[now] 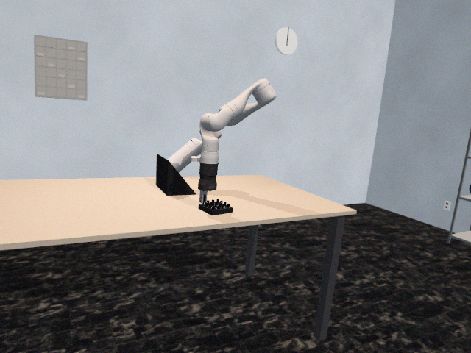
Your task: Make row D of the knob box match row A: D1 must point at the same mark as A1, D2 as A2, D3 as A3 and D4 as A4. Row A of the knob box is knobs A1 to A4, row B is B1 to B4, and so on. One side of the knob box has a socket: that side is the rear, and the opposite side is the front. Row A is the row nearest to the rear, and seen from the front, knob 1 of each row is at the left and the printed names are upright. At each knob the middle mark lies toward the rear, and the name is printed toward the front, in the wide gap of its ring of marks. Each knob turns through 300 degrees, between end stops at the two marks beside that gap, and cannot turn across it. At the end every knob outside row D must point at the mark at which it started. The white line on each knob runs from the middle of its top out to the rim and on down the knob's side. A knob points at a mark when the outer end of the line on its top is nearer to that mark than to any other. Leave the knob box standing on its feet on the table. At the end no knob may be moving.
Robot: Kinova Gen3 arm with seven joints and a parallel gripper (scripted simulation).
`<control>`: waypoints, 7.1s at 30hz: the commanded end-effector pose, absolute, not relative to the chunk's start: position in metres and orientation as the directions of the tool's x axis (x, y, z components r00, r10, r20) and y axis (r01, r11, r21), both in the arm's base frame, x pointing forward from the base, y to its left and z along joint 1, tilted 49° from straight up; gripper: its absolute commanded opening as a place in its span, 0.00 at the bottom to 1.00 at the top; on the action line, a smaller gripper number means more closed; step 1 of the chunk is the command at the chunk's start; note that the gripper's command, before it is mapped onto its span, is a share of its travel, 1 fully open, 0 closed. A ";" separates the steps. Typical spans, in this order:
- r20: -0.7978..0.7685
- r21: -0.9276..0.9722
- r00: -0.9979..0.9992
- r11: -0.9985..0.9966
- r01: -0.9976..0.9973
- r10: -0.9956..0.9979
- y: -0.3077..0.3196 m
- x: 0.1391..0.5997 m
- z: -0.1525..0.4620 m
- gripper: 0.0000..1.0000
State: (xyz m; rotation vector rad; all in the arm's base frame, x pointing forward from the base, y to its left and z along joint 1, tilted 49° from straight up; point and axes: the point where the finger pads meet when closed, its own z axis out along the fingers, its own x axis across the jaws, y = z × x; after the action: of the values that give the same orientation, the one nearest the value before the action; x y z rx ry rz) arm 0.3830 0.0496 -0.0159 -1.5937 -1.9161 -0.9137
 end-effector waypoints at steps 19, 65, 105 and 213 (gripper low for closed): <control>0.654 0.362 -0.439 0.255 0.897 0.616 0.049 0.384 -0.017 0.30; 0.214 0.718 -0.942 0.613 0.332 0.259 0.049 0.383 -0.019 0.30; -0.144 0.734 -0.988 0.664 -0.142 -0.052 0.049 0.385 -0.019 0.30; -0.181 0.726 -0.980 0.661 -0.192 -0.085 0.020 0.383 0.006 0.46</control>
State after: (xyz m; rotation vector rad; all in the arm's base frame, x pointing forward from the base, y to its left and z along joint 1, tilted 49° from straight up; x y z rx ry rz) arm 0.3831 0.0213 0.0039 0.2529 -2.9845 -1.3255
